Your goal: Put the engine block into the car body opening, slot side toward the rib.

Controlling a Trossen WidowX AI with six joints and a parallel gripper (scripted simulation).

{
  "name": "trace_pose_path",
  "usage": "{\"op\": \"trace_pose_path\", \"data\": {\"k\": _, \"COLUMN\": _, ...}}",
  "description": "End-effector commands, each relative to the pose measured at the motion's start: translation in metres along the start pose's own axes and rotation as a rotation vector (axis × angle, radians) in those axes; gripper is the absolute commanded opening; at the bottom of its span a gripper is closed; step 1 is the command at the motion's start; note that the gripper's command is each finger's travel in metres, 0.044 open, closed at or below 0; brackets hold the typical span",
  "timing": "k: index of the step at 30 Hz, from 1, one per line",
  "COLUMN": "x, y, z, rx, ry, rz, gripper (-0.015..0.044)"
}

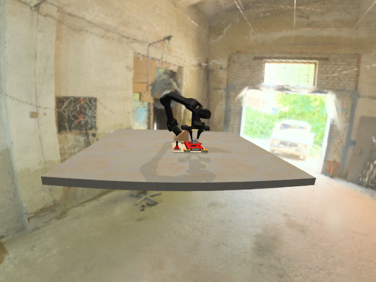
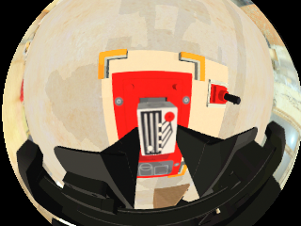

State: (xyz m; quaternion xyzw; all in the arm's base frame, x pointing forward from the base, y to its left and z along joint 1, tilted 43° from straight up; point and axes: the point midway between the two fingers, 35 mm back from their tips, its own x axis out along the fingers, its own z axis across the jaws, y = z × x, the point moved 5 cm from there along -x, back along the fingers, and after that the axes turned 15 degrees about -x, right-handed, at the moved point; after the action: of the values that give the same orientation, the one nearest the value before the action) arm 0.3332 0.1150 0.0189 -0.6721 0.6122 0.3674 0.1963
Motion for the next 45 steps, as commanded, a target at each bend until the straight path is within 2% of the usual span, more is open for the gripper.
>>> {"op": "trace_pose_path", "data": {"k": 1, "x": 0.0011, "y": -0.0001, "z": 0.0004, "rx": -0.021, "ry": 0.000, "rz": 0.000, "gripper": 0.0160}}
{"op": "trace_pose_path", "data": {"k": 45, "x": 0.0094, "y": -0.0007, "z": 0.0002, "rx": 0.025, "ry": 0.000, "rz": 0.000, "gripper": 0.0160}}
